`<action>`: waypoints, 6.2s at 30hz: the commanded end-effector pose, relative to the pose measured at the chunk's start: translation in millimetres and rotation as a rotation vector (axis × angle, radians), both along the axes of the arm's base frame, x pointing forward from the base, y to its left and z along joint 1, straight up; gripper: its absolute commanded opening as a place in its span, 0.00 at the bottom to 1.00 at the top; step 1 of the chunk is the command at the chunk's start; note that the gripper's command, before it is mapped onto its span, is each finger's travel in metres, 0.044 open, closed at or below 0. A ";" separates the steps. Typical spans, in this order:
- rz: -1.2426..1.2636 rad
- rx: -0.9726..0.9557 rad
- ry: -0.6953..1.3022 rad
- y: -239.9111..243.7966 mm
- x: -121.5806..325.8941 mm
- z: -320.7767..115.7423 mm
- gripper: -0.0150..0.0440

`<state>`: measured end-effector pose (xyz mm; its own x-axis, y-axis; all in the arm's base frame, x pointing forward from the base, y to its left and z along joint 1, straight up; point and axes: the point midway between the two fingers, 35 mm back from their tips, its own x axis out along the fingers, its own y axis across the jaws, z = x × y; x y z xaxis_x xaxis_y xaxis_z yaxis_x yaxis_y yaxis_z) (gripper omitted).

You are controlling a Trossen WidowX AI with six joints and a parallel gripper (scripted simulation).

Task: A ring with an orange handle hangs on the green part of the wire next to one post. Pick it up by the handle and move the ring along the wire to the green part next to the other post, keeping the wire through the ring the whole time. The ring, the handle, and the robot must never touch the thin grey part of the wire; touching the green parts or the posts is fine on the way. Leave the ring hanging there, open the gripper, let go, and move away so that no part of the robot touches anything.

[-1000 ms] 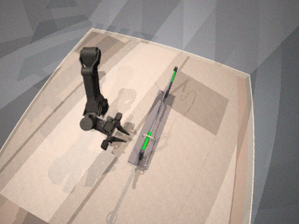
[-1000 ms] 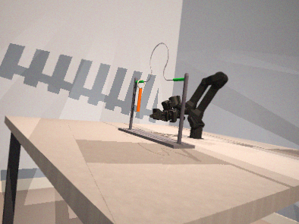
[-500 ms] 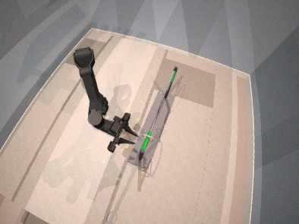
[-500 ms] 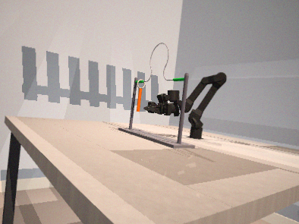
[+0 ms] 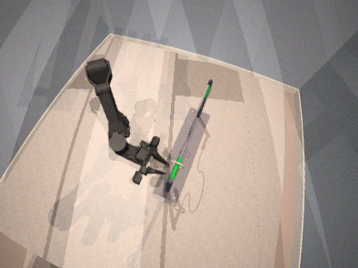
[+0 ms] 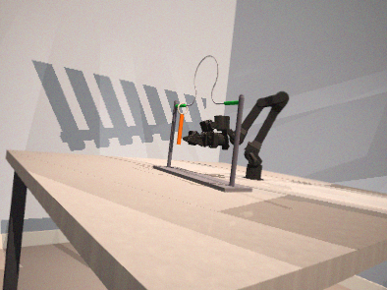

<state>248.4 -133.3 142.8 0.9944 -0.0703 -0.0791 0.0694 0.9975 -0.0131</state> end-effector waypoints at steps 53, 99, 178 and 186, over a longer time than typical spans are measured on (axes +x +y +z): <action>-0.005 0.003 -0.007 -2.9 61.2 -5.8 0.53; -0.004 0.002 -0.008 -2.1 61.3 6.4 0.00; 0.011 0.547 -0.040 124.7 69.3 29.5 0.00; 0.047 0.698 0.038 144.2 60.1 44.2 0.00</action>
